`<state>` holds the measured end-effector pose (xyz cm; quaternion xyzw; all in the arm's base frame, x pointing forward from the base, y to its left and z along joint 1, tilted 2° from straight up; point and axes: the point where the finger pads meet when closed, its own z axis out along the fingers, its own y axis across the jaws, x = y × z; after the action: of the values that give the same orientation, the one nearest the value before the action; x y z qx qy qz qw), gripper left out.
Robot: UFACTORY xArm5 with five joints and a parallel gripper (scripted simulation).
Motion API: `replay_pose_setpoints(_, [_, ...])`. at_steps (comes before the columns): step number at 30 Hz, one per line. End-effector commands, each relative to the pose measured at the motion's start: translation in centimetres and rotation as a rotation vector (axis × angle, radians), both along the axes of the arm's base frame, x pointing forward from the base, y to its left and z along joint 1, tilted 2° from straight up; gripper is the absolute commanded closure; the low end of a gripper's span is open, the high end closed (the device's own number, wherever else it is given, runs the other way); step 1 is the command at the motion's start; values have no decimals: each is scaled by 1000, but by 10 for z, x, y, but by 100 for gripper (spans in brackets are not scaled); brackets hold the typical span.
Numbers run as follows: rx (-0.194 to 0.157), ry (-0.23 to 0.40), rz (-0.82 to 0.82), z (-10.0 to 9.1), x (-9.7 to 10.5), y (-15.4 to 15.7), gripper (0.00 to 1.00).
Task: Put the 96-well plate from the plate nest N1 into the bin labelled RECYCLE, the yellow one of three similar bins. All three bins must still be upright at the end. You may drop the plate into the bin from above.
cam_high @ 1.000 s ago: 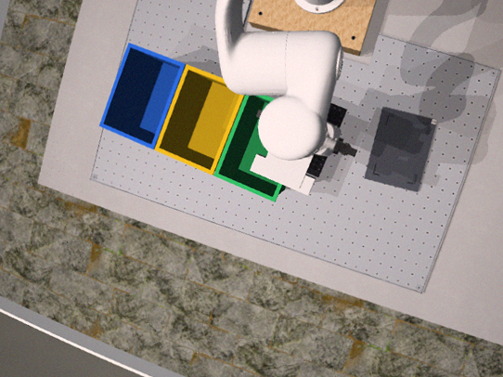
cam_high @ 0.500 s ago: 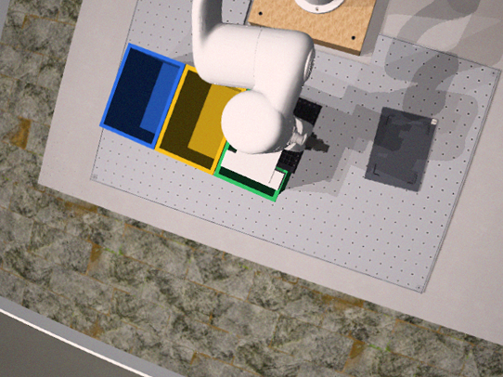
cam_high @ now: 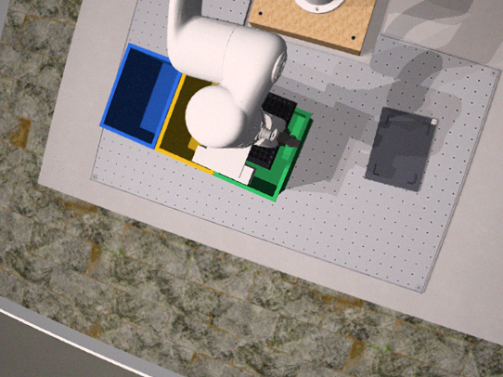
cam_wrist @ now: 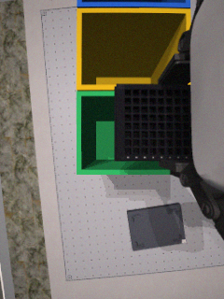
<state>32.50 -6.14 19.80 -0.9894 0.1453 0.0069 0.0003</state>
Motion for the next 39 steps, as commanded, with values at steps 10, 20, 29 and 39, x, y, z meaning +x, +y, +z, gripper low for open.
replay_pose_setpoints(10, [0, -7, 0, 1, -1, -45, 100])
replay_pose_setpoints(20, [-1, -9, 0, 1, -2, -72, 100])
replay_pose_setpoints(29, [-1, -10, 0, 1, -3, -96, 100])
replay_pose_setpoints(39, [-2, -12, 0, 1, -5, -129, 100])
